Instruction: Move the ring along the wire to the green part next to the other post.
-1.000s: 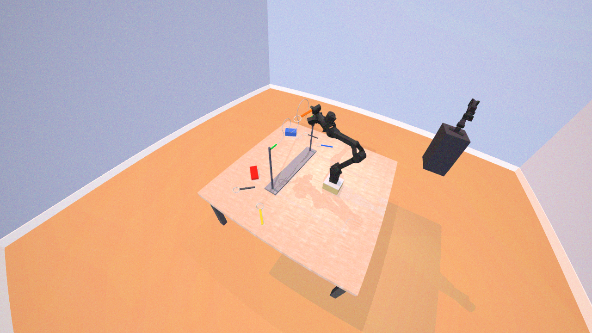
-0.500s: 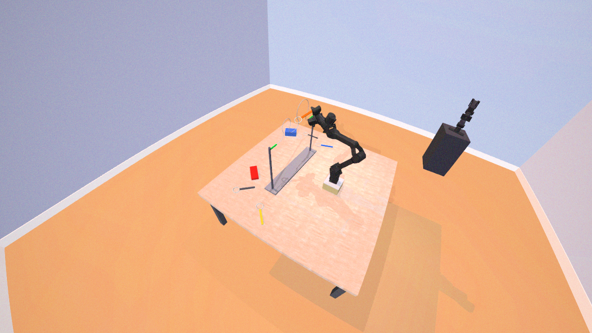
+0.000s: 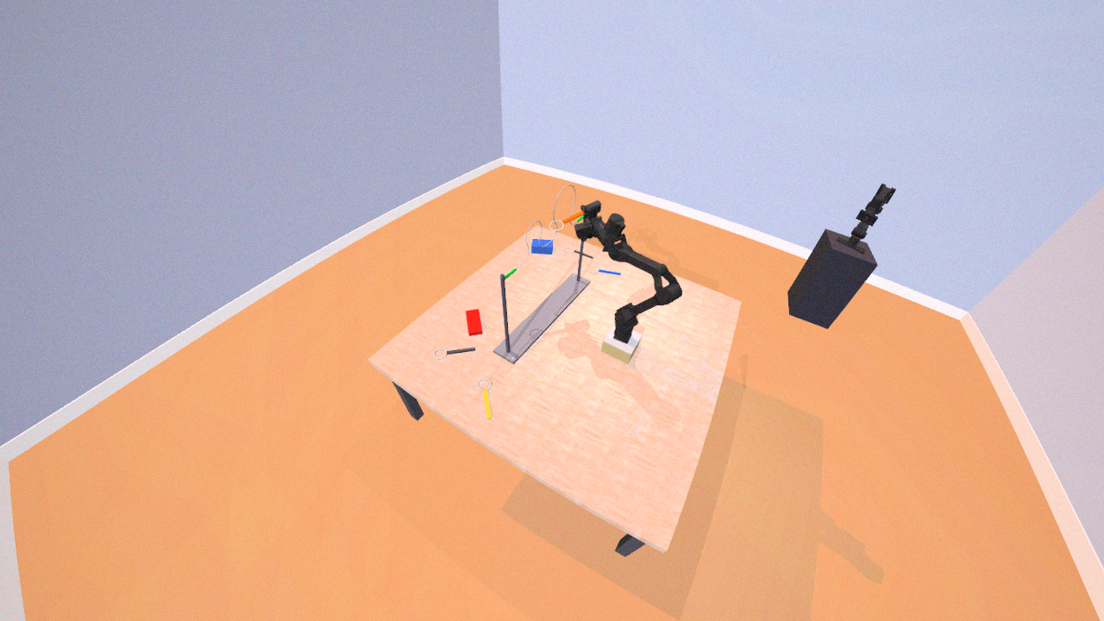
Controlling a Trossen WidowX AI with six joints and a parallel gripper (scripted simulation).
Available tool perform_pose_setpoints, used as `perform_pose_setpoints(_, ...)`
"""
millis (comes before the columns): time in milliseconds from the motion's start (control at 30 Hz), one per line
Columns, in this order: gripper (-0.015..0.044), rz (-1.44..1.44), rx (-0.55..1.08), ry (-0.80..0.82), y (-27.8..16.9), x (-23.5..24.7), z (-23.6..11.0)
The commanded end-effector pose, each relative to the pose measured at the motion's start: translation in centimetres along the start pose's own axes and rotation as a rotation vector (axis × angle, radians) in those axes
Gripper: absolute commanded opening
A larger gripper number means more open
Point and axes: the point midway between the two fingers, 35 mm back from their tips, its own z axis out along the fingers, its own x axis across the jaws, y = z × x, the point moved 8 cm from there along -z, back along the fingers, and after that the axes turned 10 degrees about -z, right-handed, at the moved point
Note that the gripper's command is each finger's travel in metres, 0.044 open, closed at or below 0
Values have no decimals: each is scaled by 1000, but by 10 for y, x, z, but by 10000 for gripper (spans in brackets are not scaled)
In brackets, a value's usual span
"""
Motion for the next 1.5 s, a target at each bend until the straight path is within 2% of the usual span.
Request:
perform_pose_setpoints(0, -150, 77, 10, 47, 2, 10, -2)
perform_pose_setpoints(800, -150, 585, 26, 347, 38, 62, -25)
perform_pose_setpoints(1467, -150, 1019, 39, 603, 85, 80, -52)
